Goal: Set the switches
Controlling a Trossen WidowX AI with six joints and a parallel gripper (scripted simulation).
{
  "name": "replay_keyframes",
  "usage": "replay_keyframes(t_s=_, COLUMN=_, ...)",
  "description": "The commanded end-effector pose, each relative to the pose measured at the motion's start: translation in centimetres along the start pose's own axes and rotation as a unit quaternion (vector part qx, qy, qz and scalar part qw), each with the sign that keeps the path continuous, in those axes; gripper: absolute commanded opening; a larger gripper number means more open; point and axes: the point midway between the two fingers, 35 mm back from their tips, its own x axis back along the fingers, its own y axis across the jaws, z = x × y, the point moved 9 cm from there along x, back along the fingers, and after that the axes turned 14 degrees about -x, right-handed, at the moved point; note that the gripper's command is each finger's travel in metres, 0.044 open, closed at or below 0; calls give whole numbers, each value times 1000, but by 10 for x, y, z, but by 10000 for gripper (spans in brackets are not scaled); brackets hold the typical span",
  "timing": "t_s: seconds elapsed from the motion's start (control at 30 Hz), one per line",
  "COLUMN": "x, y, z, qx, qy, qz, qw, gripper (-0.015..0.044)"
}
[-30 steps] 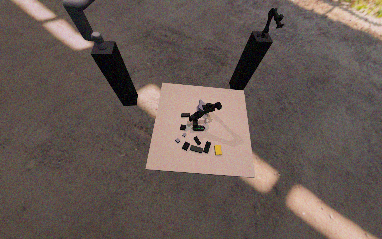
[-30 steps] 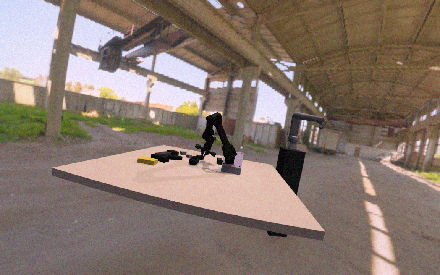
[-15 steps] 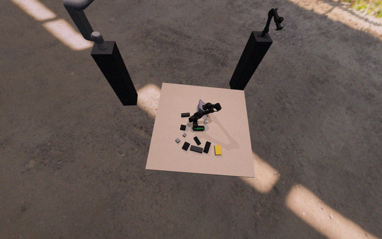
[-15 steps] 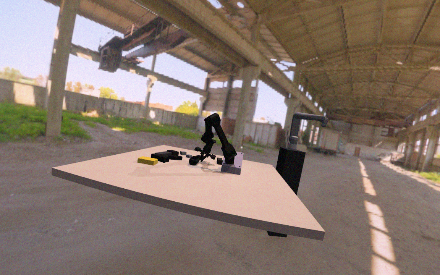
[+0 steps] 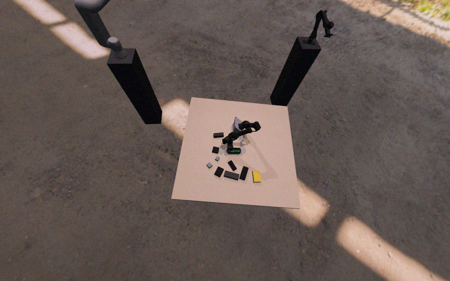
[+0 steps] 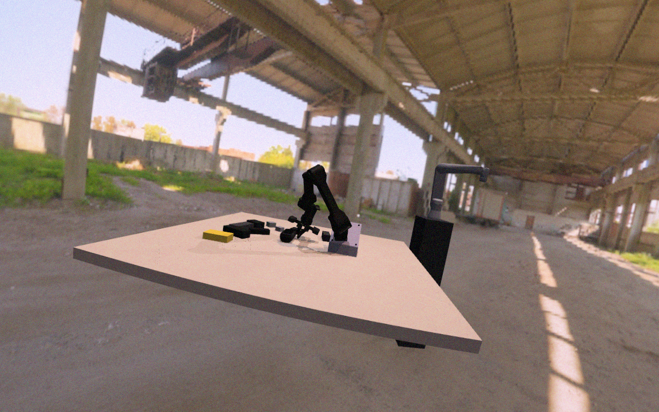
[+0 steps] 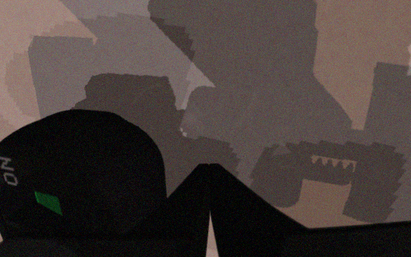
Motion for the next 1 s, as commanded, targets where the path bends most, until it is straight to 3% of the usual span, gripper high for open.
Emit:
replay_keyframes(t_s=0.0, x=-1, y=2, z=1, qx=0, qy=2, qz=-1, qw=1000, gripper=0)
replay_keyframes(t_s=0.97, x=-5, y=17, z=4, qx=0, qy=2, qz=-1, qw=1000, gripper=0)
